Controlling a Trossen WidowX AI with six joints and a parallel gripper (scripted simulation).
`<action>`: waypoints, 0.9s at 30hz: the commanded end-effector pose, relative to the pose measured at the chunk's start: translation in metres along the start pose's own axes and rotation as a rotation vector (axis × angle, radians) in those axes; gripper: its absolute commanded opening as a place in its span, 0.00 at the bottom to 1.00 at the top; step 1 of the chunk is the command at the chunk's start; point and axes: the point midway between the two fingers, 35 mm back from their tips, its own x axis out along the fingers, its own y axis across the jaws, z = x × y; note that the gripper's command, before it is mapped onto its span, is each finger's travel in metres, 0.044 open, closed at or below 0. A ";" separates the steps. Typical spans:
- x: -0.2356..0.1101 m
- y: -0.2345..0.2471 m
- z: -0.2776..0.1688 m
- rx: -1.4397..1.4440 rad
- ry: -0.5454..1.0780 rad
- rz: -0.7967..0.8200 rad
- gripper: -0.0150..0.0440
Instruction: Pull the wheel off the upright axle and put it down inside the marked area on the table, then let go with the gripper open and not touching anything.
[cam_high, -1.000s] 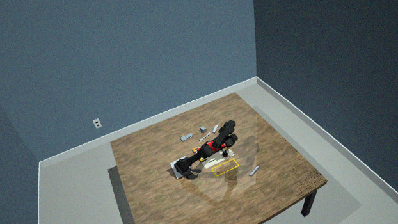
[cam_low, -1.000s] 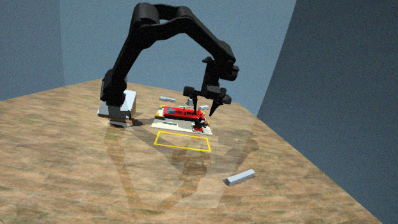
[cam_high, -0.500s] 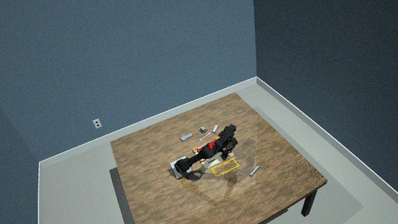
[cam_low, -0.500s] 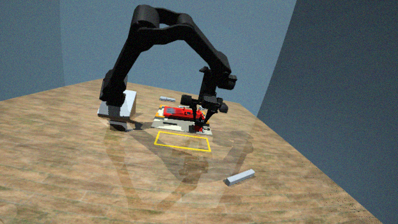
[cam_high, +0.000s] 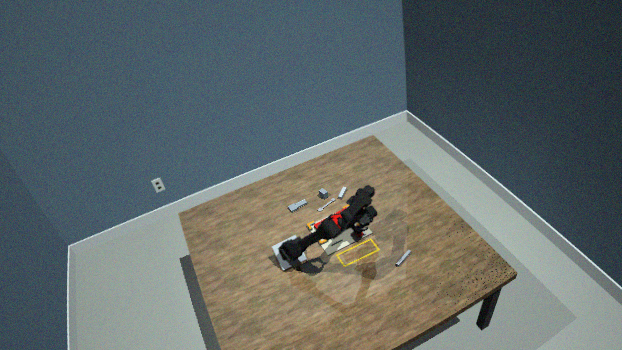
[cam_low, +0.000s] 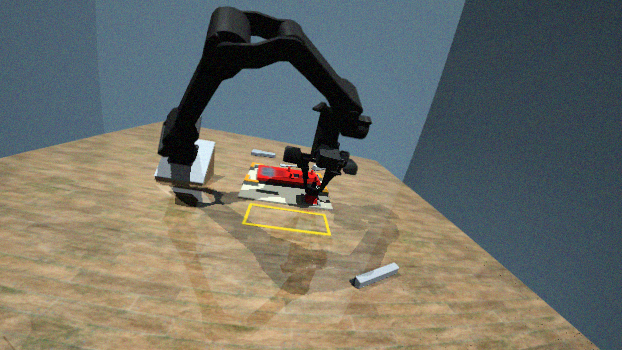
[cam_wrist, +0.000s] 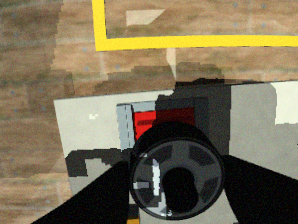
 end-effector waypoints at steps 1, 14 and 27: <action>-0.003 0.001 0.000 0.004 0.002 0.006 0.25; -0.007 0.002 0.000 0.003 0.002 0.007 0.25; -0.012 0.002 -0.001 0.002 0.002 0.007 0.25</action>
